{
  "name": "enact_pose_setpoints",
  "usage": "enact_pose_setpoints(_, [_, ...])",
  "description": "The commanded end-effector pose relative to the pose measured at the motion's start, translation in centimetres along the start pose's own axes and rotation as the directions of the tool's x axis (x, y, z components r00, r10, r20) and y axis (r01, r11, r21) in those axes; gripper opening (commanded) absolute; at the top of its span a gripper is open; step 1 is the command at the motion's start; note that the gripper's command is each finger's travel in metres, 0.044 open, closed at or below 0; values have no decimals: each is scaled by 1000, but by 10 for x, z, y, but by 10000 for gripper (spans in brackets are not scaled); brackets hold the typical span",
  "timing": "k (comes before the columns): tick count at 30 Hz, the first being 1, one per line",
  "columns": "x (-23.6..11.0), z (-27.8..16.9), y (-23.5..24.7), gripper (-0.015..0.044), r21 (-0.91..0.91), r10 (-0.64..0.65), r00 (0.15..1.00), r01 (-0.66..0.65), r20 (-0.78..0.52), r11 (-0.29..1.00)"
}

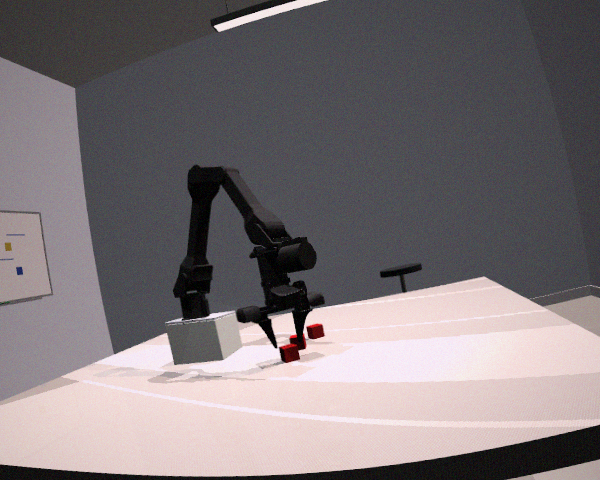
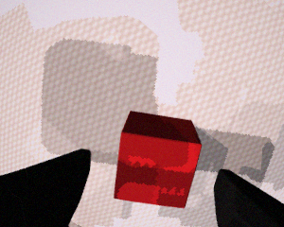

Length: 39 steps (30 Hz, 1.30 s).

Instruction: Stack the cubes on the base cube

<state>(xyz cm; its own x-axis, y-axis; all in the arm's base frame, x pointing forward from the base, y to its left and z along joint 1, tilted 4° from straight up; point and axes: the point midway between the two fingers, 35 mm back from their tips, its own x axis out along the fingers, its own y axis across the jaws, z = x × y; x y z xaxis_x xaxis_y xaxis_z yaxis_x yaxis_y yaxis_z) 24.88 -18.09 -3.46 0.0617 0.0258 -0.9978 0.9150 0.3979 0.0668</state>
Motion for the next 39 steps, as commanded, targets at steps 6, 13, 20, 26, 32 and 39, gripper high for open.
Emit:
enact_pose_setpoints(6, [18, -3, -1, 265, 6, -1, 1000, 1, -10, 1000])
enact_pose_setpoints(13, [19, -3, -1, 134, 6, -1, 1000, 1, -10, 1000])
enact_pose_setpoints(20, [15, -2, -1, 105, 6, -1, 1000, 1, -10, 1000])
enact_pose_setpoints(26, [-3, 1, 1, 105, 6, -1, 1000, 1, -9, 1000])
enact_pose_setpoints(32, [-22, 2, 1, 105, 6, -1, 1000, 1, -9, 1000])
enact_pose_setpoints(39, [-44, 3, 2, 105, 6, -1, 1000, 1, -9, 1000])
